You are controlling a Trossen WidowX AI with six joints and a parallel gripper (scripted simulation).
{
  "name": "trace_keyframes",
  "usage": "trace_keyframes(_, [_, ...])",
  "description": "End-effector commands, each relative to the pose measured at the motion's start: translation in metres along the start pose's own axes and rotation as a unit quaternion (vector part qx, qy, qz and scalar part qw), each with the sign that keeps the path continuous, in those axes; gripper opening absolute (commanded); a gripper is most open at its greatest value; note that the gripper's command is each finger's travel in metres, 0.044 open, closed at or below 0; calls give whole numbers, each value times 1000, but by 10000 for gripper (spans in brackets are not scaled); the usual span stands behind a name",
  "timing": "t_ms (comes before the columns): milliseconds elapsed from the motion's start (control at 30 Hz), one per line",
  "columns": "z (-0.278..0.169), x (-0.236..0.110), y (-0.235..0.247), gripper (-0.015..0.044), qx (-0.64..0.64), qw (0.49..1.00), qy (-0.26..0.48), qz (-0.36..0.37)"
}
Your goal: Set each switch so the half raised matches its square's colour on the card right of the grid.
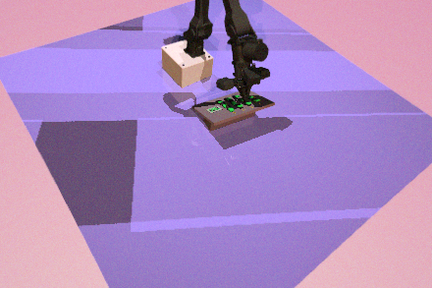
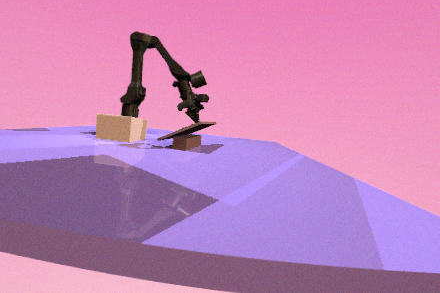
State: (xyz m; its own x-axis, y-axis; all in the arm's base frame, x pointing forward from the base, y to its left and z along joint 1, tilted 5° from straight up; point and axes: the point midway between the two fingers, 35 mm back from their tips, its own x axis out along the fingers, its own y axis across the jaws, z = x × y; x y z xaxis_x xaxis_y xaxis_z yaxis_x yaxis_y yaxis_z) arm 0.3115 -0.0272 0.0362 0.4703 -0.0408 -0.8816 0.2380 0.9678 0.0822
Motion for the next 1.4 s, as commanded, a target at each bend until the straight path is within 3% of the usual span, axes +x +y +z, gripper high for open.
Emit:
trace_keyframes(0, [0, -2, 0, 0, 0, 1000, 0, 0])
trace_keyframes(233, [2, -64, 0, 0, 2, 1000, 14, -2])
trace_keyframes(667, [21, -64, -36, 0, 1, 1000, 13, -4])
trace_keyframes(833, [21, -31, -36, 0, 1, 1000, 25, -4])
trace_keyframes(1367, [21, -14, -36, 0, 1, 1000, 25, -4])
